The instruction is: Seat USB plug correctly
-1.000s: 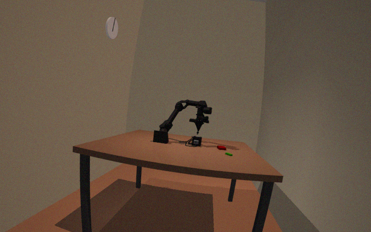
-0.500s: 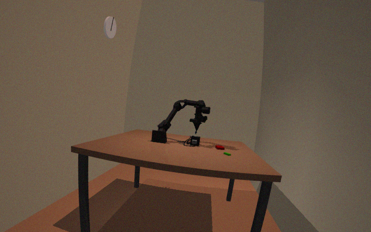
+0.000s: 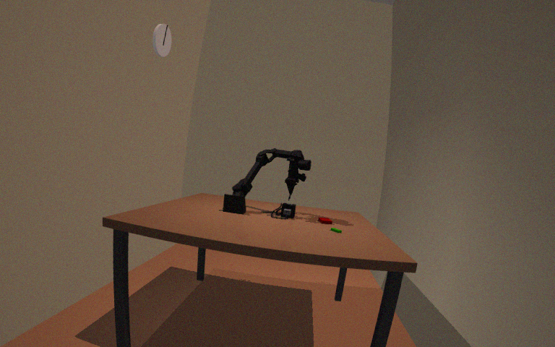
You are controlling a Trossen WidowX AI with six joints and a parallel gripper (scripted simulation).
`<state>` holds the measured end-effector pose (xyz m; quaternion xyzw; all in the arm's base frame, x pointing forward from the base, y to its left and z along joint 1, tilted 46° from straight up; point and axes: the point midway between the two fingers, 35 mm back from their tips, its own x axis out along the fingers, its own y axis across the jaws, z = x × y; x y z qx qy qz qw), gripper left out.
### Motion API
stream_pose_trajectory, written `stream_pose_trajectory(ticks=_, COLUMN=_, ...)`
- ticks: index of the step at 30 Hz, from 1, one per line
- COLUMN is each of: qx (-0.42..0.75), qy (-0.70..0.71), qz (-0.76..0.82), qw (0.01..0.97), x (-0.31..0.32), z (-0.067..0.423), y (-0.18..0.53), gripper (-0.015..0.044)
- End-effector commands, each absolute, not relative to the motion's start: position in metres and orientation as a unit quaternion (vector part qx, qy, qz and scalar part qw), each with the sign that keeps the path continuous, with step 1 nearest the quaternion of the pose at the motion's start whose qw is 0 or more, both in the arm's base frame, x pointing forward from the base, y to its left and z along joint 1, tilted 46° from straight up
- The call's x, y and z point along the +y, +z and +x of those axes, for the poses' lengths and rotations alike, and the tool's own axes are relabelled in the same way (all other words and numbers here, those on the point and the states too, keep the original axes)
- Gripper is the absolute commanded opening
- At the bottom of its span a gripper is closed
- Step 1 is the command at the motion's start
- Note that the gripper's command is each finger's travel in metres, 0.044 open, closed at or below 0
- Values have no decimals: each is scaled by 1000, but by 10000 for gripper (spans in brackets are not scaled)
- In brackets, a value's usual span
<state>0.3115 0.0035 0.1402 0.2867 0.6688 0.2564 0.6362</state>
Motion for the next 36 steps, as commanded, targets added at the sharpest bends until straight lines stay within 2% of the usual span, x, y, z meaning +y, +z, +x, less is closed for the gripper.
stream_pose_trajectory(ticks=1, qx=652, qy=297, qz=247, qw=653, x=4, z=311, y=140, gripper=0)
stream_pose_trajectory(ticks=36, qx=453, qy=555, qz=-67, qw=695, x=4, z=311, y=140, gripper=0)
